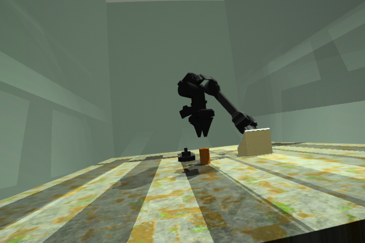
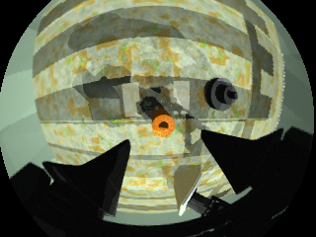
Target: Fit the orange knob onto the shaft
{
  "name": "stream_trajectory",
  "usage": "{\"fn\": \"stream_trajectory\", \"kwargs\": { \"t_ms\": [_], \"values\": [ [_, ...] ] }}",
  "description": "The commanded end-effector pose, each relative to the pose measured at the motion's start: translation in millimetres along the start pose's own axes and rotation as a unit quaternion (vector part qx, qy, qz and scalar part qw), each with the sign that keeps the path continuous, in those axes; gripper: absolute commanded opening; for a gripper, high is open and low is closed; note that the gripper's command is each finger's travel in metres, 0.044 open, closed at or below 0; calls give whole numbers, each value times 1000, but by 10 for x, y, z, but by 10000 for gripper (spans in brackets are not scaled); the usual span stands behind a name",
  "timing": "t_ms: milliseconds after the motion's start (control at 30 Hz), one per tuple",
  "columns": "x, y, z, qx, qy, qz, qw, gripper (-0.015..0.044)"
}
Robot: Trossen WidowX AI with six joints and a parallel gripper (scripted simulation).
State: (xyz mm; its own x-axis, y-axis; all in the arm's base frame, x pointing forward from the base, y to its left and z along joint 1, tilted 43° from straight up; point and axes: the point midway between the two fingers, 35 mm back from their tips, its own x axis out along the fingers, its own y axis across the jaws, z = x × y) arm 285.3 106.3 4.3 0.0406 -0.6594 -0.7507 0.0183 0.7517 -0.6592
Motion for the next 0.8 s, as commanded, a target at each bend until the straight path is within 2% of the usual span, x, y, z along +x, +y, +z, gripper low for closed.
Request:
{"fn": "stream_trajectory", "kwargs": {
  "t_ms": [0,767],
  "values": [
    [161,-17,-26,-2,3,-5,1000,440],
    [517,-15,-12,-2,2,-5,1000,440]
  ]
}}
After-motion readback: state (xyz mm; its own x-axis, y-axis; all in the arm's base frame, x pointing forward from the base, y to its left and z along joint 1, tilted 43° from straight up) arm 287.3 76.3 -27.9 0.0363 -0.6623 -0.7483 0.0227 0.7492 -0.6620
